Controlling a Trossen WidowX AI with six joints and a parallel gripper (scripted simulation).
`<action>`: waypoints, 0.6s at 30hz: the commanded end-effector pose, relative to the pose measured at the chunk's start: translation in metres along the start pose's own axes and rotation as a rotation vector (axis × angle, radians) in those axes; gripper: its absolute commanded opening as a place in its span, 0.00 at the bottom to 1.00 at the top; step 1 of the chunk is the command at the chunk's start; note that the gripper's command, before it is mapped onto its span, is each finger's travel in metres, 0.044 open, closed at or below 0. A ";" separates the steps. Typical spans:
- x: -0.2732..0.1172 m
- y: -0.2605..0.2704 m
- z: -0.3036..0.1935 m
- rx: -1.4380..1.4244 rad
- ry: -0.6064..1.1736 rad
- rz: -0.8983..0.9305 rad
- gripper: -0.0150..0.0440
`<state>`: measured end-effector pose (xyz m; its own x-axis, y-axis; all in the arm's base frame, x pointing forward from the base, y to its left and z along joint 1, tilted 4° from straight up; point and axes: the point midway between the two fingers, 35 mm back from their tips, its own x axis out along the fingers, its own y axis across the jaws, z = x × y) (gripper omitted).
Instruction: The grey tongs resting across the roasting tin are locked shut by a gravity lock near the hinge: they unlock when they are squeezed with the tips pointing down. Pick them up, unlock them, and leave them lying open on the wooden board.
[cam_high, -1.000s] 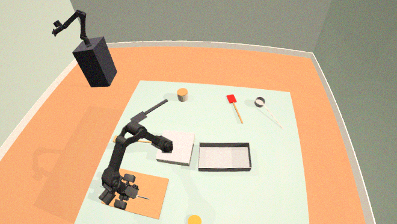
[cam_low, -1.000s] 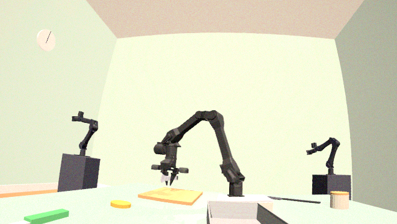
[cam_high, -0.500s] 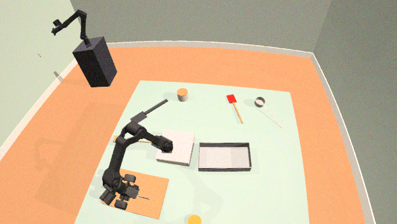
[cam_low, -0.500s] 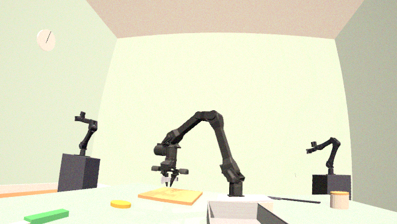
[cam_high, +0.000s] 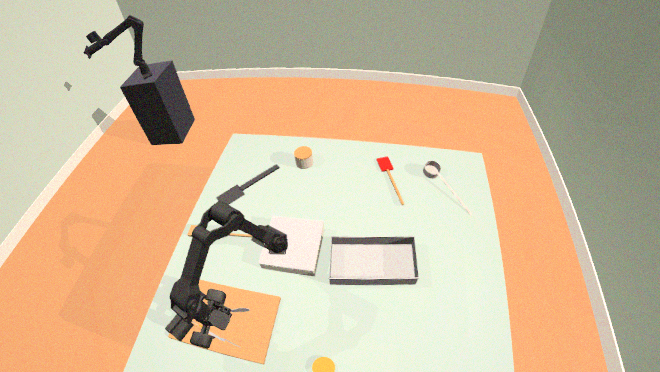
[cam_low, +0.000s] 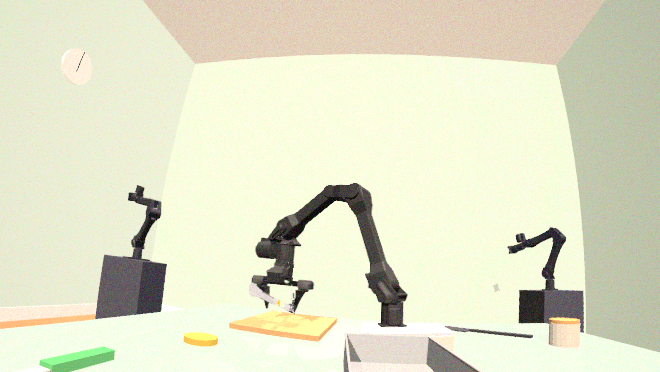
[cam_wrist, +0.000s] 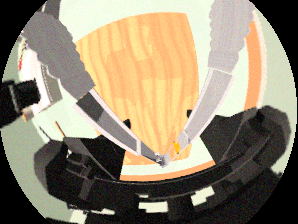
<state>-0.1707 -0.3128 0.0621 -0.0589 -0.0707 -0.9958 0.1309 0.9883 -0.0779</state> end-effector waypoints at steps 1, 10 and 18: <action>-0.004 0.001 -0.002 0.008 0.009 -0.014 1.00; -0.046 0.076 -0.015 0.006 0.023 -0.011 1.00; -0.062 0.150 -0.001 -0.006 0.001 0.009 1.00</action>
<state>-0.1549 -0.1700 0.1153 -0.0729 -0.0671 -0.9951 0.1371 0.9876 -0.0767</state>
